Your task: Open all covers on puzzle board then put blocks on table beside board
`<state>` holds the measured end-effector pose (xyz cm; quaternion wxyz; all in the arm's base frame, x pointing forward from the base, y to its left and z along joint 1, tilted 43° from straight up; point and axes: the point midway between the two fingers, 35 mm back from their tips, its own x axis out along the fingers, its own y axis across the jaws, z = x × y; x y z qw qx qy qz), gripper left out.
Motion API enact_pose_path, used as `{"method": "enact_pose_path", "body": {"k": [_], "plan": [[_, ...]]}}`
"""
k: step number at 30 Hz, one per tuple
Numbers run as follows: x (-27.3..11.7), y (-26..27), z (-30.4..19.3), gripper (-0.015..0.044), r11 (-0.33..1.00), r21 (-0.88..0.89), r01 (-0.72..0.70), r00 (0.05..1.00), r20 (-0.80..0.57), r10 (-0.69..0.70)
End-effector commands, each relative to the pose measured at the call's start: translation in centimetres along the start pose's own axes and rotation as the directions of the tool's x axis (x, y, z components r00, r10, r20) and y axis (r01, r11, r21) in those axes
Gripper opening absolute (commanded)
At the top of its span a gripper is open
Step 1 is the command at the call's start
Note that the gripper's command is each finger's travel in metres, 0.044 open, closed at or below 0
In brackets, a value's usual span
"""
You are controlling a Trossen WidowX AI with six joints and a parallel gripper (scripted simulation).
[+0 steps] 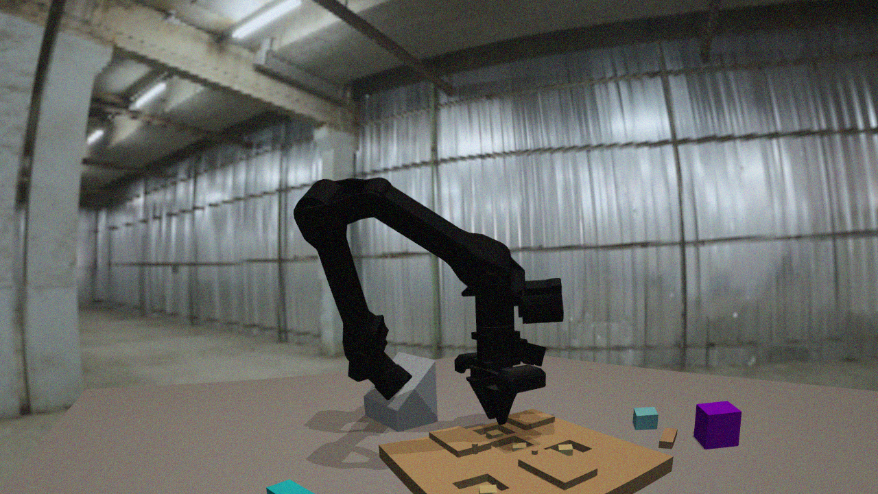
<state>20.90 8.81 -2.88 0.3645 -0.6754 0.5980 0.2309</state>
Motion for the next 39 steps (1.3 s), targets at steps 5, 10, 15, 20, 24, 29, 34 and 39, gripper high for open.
{"method": "enact_pose_path", "body": {"k": [5, 10, 15, 20, 24, 29, 34, 39], "plan": [[1.1, 0.2, -0.3, 0.0144, 1.000, -0.008, -0.004, 1.000, -0.011, 0.004], [1.5, 0.2, -0.3, 0.0144, 1.000, -0.008, -0.004, 1.000, -0.011, 0.004], [1.6, 0.2, -0.3, 0.0144, 1.000, -0.008, -0.004, 1.000, -0.011, 0.004], [1.6, 0.2, -0.3, 0.0144, 1.000, -0.008, -0.004, 1.000, -0.011, 0.004], [1.9, 0.2, -0.3, 0.0144, 1.000, -0.008, -0.004, 1.000, -0.011, 0.004], [2.3, 0.2, -0.3, 0.0144, 1.000, -0.008, -0.004, 1.000, -0.011, 0.004], [2.7, 0.2, -0.3, 0.0144, 1.000, -0.008, -0.004, 1.000, -0.012, 0.004], [2.4, 0.1, -0.1, 0.0137, 1.000, -0.001, -0.002, 1.000, -0.004, 0.002]]}}
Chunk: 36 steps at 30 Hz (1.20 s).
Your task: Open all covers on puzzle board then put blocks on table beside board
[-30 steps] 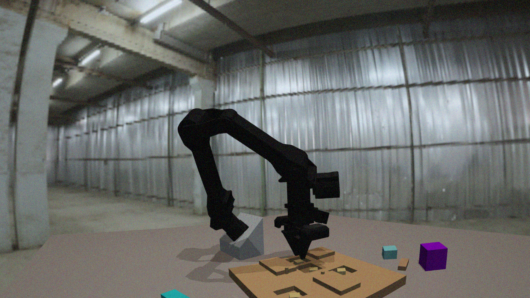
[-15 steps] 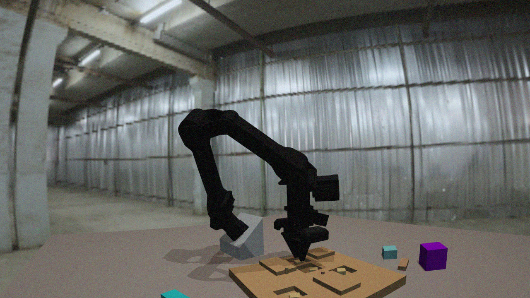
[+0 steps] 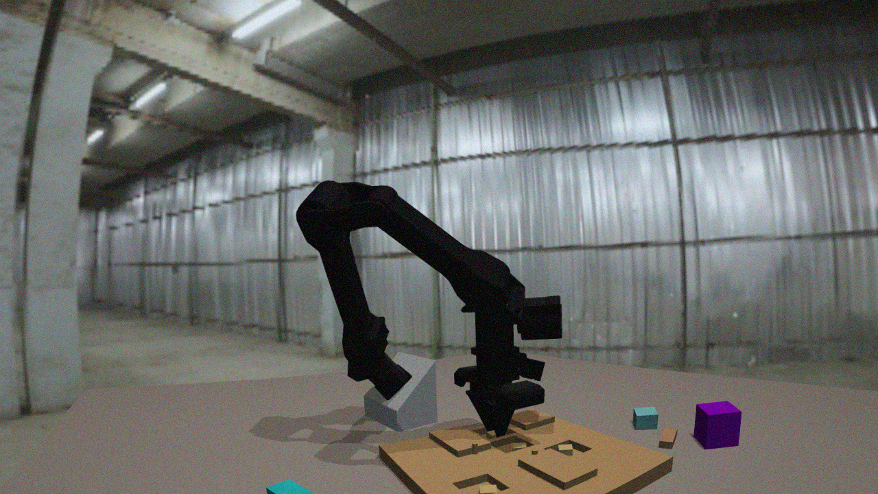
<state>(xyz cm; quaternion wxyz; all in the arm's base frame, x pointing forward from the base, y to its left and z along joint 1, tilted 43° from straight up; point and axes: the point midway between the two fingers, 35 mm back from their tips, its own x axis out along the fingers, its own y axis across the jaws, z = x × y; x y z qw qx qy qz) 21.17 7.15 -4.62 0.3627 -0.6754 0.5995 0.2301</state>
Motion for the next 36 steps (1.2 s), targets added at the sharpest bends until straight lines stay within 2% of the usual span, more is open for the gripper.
{"method": "enact_pose_path", "body": {"k": [1, 9, 36], "plan": [[0.0, 0.0, 0.0, 0.0130, 1.000, 0.000, 0.000, 1.000, 0.001, 0.000], [0.0, 0.0, 0.0, 0.0080, 1.000, 0.000, 0.000, 1.000, 0.001, 0.000], [-2.8, 0.0, 0.1, 0.0080, 1.000, -0.004, -0.002, 1.000, -0.001, 0.002]]}}
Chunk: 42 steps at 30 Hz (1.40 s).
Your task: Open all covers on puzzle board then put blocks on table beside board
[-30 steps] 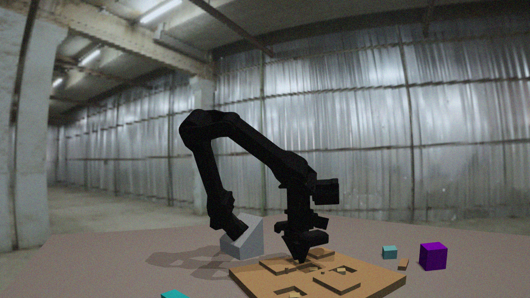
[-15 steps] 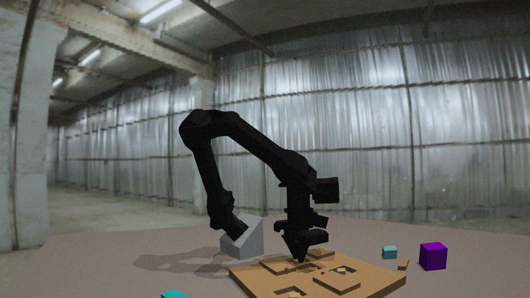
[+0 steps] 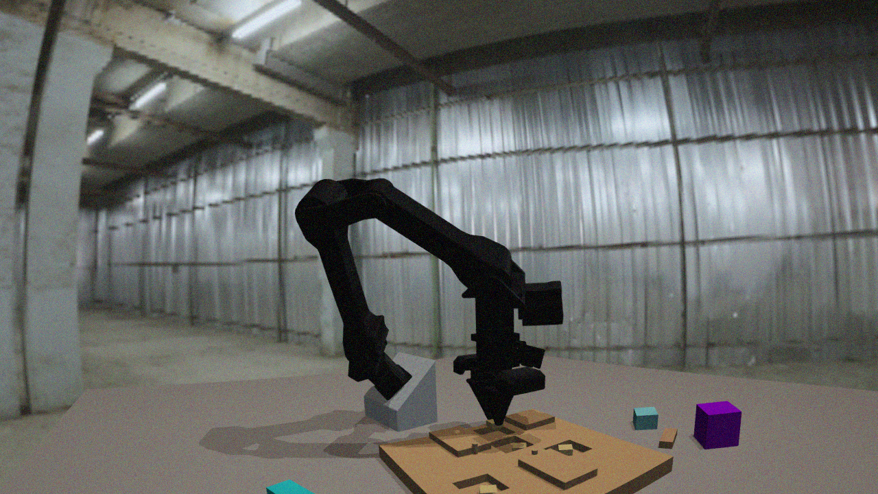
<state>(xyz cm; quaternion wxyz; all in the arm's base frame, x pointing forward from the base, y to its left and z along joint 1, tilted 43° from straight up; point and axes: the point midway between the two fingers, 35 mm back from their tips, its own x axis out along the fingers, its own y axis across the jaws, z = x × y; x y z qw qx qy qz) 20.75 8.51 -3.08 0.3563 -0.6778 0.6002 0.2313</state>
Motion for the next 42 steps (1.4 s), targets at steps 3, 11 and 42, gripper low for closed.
{"method": "enact_pose_path", "body": {"k": [3, 11, 42], "plan": [[-1.0, -0.1, 0.1, 0.0080, 1.000, 0.007, 0.000, 1.000, 0.006, 0.000], [-2.1, 0.0, 0.1, 0.0080, 1.000, 0.005, -0.001, 1.000, 0.004, 0.001], [-7.9, -0.7, 1.6, 0.0080, 1.000, 0.004, -0.002, 1.000, 0.005, 0.002]]}}
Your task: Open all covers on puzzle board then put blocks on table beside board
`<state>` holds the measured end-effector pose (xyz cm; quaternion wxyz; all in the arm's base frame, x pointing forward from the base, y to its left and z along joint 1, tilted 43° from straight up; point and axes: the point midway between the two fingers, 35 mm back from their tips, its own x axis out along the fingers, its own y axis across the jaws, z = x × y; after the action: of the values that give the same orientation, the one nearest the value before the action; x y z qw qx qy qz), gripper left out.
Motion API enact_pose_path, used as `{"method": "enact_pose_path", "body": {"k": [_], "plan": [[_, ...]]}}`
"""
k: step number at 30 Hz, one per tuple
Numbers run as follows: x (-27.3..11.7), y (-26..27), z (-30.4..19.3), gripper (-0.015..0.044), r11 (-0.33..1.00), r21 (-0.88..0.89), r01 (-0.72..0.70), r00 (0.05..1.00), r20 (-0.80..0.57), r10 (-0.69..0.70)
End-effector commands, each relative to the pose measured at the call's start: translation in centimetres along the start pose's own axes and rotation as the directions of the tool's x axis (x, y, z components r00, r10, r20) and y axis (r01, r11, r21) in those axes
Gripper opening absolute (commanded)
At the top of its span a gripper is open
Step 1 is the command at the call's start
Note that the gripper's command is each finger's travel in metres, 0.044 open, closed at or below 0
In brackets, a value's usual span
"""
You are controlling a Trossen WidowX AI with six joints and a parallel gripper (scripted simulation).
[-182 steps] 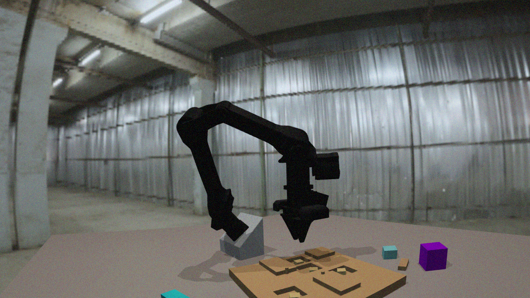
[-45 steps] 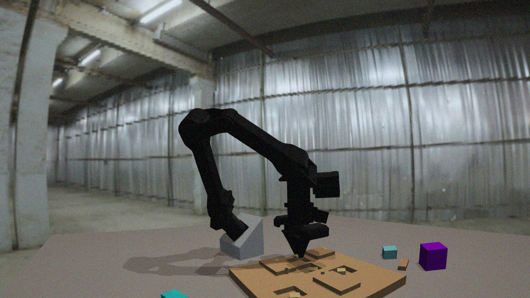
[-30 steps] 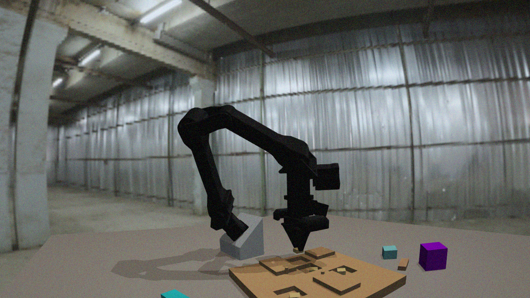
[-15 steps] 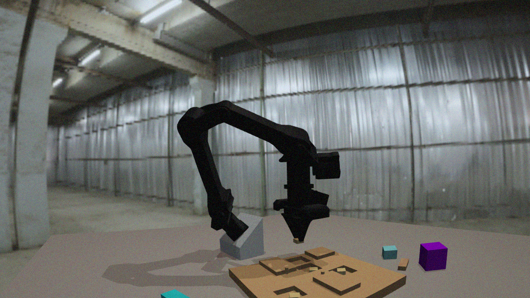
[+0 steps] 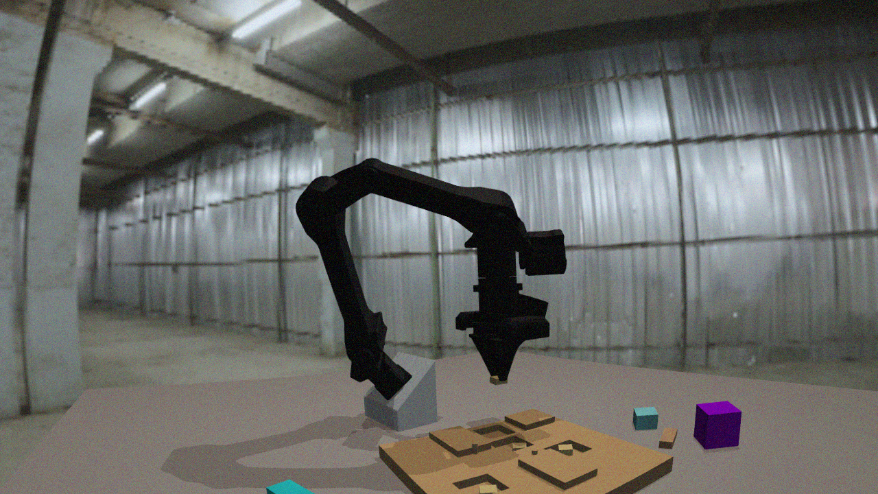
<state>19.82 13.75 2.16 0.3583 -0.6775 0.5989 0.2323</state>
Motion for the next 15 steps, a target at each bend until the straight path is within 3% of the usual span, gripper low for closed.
{"method": "enact_pose_path", "body": {"k": [1, 15], "plan": [[-0.5, -0.5, 1.4, 0.0080, 1.000, 0.003, -0.003, 1.000, 0.001, 0.003], [-1.4, -2.3, 6.5, 0.0080, 1.000, 0.005, -0.002, 1.000, 0.005, 0.002]]}}
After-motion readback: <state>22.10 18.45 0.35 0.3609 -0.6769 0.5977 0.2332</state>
